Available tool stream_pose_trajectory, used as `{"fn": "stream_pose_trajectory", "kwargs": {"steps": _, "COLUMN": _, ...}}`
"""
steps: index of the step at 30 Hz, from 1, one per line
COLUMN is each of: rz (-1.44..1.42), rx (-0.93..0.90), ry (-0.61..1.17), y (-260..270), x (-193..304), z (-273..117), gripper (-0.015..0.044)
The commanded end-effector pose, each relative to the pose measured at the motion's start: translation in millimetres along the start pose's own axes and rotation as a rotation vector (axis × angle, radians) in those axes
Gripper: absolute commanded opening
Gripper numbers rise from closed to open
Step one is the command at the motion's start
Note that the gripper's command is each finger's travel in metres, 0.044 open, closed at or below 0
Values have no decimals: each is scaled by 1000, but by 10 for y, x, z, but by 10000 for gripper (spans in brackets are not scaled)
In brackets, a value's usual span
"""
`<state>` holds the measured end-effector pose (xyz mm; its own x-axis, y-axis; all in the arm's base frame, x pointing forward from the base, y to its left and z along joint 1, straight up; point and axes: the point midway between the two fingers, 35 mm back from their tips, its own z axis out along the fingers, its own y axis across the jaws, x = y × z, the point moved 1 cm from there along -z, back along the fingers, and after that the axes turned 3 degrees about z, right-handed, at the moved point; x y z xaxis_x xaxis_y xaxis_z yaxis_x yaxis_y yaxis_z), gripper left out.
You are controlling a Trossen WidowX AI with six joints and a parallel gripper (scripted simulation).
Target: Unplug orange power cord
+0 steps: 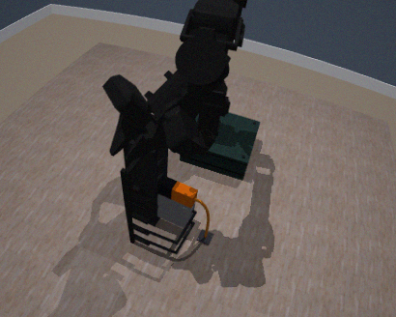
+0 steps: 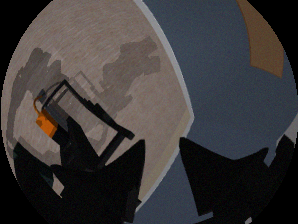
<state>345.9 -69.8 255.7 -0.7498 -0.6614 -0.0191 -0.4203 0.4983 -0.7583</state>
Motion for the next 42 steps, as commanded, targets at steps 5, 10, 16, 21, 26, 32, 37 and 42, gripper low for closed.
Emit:
{"fn": "stream_pose_trajectory", "kwargs": {"steps": 5, "rz": -266, "rx": -313, "ry": -135, "y": 769, "x": -392, "z": 70, "gripper": 160}}
{"fn": "stream_pose_trajectory", "kwargs": {"steps": 10, "rz": -496, "rx": -697, "ry": -229, "y": 1537, "x": -453, "z": 1, "gripper": 160}}
{"fn": "stream_pose_trajectory", "kwargs": {"steps": 16, "rz": -548, "rx": -813, "ry": -256, "y": 1739, "x": -448, "z": -59, "gripper": 160}}
{"fn": "stream_pose_trajectory", "kwargs": {"steps": 21, "rz": -548, "rx": -813, "ry": -256, "y": 1739, "x": -448, "z": -59, "gripper": 160}}
{"fn": "stream_pose_trajectory", "kwargs": {"steps": 26, "rz": -548, "rx": -812, "ry": -256, "y": 1721, "x": -437, "z": -38, "gripper": 160}}
{"fn": "stream_pose_trajectory", "kwargs": {"steps": 32, "rz": -548, "rx": -812, "ry": -255, "y": 1685, "x": -366, "z": 3, "gripper": 160}}
{"fn": "stream_pose_trajectory", "kwargs": {"steps": 37, "rz": -548, "rx": -812, "ry": -254, "y": 1653, "x": -298, "z": 40, "gripper": 160}}
{"fn": "stream_pose_trajectory", "kwargs": {"steps": 42, "rz": -549, "rx": -812, "ry": -254, "y": 1623, "x": -230, "z": 75, "gripper": 160}}
